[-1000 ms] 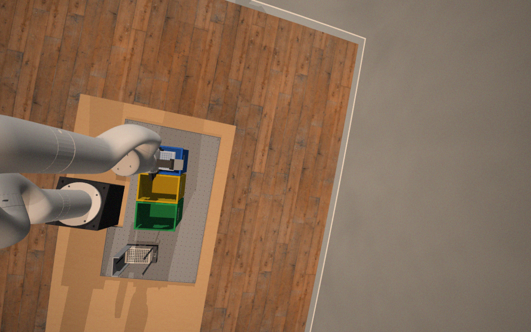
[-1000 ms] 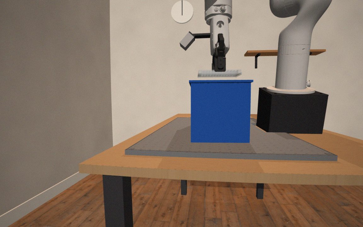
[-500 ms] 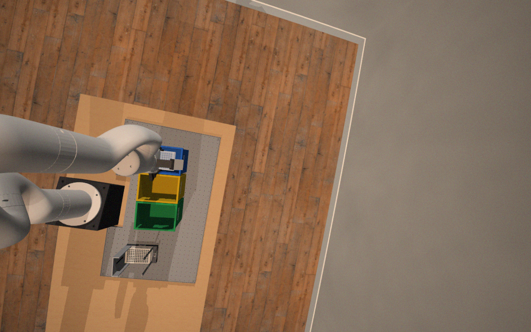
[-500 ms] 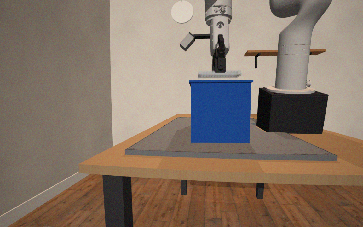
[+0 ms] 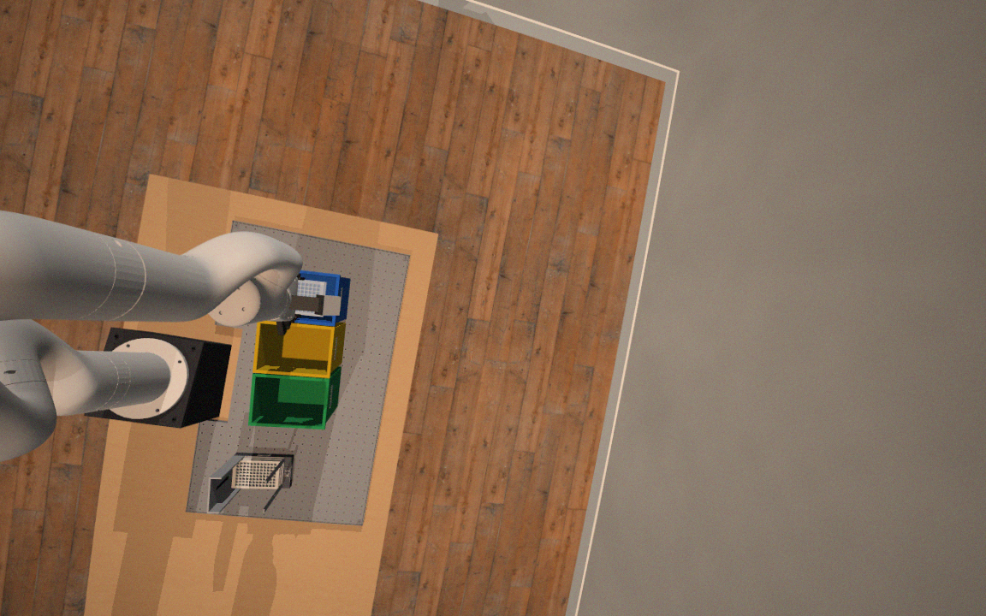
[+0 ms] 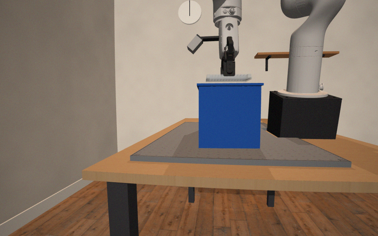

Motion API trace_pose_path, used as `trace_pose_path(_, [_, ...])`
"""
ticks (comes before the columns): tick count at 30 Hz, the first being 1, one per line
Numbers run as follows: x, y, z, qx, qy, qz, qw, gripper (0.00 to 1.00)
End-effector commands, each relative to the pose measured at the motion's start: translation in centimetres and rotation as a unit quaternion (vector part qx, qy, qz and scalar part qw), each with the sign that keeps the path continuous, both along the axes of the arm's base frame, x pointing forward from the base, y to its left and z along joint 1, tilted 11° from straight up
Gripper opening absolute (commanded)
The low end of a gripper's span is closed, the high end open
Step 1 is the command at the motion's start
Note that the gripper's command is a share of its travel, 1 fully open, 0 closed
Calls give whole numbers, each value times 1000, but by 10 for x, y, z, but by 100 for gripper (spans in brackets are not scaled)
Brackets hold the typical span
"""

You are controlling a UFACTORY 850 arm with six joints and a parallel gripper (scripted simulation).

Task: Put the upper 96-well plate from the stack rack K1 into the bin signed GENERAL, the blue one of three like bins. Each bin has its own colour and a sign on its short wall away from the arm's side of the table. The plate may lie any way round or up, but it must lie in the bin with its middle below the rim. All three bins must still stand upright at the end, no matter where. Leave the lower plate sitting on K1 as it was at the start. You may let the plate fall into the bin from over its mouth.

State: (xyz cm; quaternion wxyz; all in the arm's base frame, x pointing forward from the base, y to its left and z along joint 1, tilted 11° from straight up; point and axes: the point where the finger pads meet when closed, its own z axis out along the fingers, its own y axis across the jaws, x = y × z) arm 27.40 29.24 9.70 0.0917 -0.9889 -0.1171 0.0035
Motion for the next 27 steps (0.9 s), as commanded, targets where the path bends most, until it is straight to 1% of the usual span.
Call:
trace_pose_path(1, [1,0,0,1,-1,0,1000,0])
trace_pose_path(10, [0,1,-1,1,-1,0,1000,0])
trace_pose_path(11, [0,1,-2,1,-1,0,1000,100])
trace_pose_path(27, [0,1,-2,1,-1,0,1000,100])
